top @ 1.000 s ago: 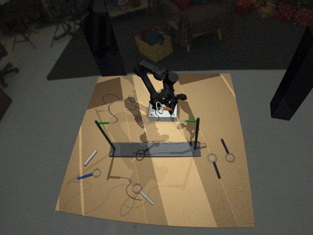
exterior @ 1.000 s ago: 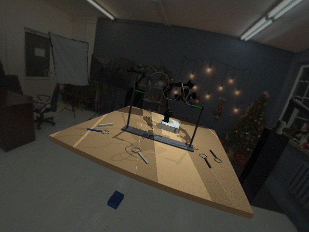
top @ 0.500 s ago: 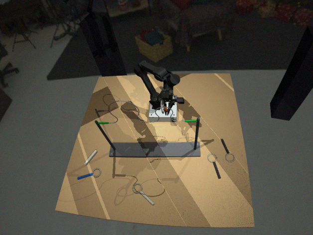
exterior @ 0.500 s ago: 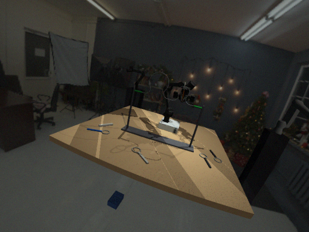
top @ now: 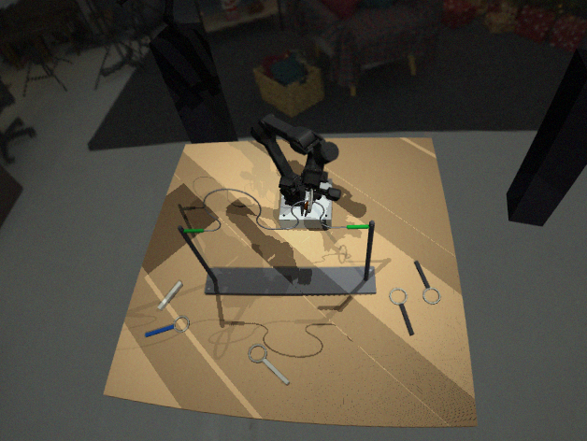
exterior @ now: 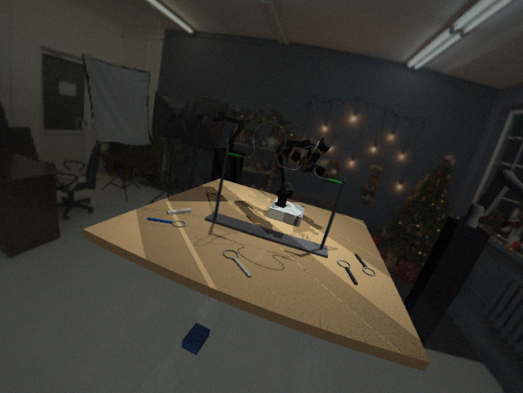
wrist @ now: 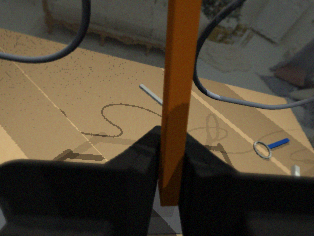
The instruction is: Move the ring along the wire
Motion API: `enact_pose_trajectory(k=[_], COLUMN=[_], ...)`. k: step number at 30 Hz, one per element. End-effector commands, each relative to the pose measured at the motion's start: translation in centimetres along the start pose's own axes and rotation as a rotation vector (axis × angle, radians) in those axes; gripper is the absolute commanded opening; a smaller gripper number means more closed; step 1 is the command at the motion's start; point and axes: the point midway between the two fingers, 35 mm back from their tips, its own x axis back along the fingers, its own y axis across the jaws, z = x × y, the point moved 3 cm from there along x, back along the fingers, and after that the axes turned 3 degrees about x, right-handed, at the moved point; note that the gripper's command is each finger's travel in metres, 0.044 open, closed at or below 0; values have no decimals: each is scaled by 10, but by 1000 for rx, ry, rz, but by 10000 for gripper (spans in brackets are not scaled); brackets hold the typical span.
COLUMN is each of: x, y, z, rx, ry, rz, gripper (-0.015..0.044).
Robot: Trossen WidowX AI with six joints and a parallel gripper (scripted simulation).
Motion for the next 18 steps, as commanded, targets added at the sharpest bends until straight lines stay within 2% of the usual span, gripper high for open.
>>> enact_pose_trajectory(k=[1, 18], x=[-1, -2], y=[-5, -26], z=[2, -1], rx=[82, 419], ry=[-7, -42], rz=[50, 237], gripper=[-150, -150])
